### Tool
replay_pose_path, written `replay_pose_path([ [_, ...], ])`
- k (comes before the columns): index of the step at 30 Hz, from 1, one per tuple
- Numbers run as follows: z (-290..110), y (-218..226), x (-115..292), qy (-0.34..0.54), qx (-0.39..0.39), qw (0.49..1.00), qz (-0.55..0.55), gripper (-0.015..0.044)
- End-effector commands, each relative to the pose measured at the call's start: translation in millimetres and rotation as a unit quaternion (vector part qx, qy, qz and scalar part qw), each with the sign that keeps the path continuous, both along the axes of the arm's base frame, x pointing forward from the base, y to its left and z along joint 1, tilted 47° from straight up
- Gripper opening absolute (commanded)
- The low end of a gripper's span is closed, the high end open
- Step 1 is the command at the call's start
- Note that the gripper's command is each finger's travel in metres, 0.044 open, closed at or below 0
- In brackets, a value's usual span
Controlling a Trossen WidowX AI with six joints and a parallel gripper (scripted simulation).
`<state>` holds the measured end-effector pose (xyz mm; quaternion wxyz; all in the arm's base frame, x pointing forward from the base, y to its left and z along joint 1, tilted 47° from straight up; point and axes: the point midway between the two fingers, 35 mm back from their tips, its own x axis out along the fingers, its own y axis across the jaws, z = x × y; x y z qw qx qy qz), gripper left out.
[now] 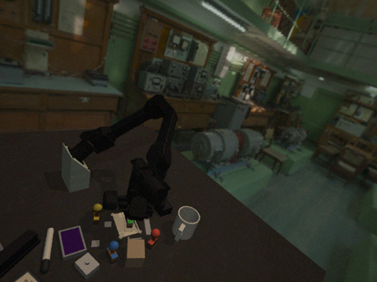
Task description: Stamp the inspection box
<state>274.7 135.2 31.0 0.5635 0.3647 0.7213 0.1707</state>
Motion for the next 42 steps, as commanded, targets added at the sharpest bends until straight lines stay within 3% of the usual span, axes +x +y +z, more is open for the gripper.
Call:
replay_pose_path([
  [1, -2, 3, -1, 0.003, 0.002, 1.000, -0.001, 0.0000],
  [42, -13, 15, -5, 0.003, 0.003, 1.000, -0.001, 0.0000],
])
